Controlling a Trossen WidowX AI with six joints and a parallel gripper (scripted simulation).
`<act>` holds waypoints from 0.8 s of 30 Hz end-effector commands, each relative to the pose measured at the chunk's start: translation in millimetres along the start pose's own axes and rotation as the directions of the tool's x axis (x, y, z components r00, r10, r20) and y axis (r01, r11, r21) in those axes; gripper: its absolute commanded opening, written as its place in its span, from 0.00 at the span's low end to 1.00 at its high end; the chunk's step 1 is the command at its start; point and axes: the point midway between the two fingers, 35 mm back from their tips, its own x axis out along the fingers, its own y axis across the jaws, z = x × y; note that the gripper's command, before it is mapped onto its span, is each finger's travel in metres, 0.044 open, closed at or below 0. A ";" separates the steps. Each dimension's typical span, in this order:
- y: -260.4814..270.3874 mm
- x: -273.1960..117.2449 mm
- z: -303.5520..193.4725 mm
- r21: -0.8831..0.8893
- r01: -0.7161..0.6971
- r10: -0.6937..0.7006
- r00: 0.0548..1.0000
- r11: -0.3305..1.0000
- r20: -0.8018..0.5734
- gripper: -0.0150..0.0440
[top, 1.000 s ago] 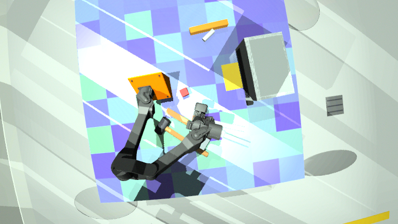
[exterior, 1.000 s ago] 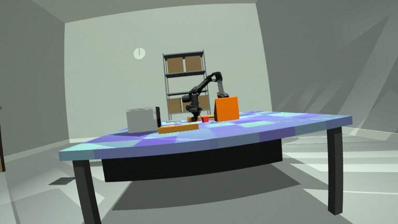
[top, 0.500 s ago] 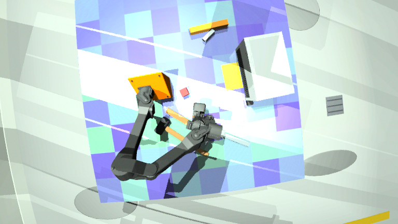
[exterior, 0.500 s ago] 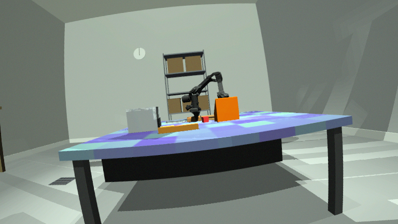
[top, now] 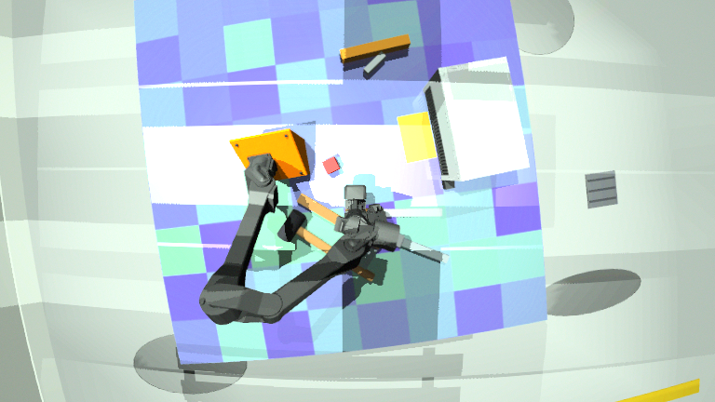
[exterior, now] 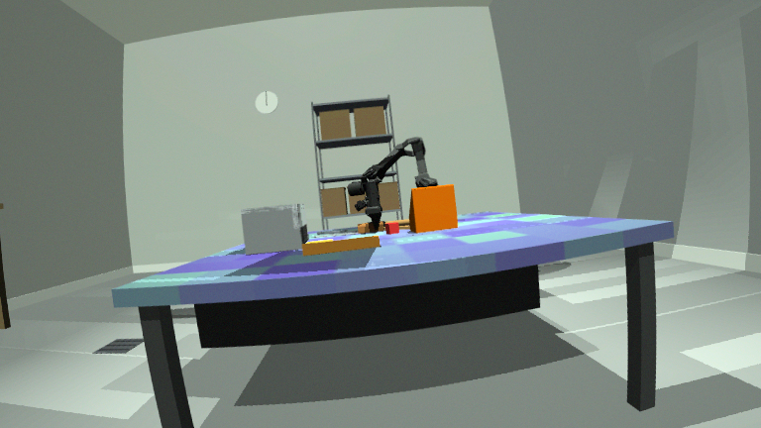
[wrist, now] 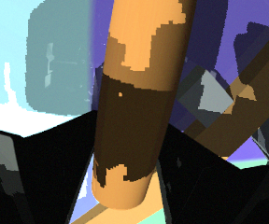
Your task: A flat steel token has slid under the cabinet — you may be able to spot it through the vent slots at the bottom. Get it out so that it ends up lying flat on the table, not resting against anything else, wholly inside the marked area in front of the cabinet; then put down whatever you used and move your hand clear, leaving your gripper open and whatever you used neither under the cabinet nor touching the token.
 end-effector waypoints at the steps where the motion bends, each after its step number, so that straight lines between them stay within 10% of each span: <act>1: -0.5 -1.3 1.4 -0.030 0.002 -0.002 1.000 1.000 0.005 0.25; 24: -0.4 -1.3 0.8 -0.210 0.003 -0.002 1.000 0.978 0.005 0.25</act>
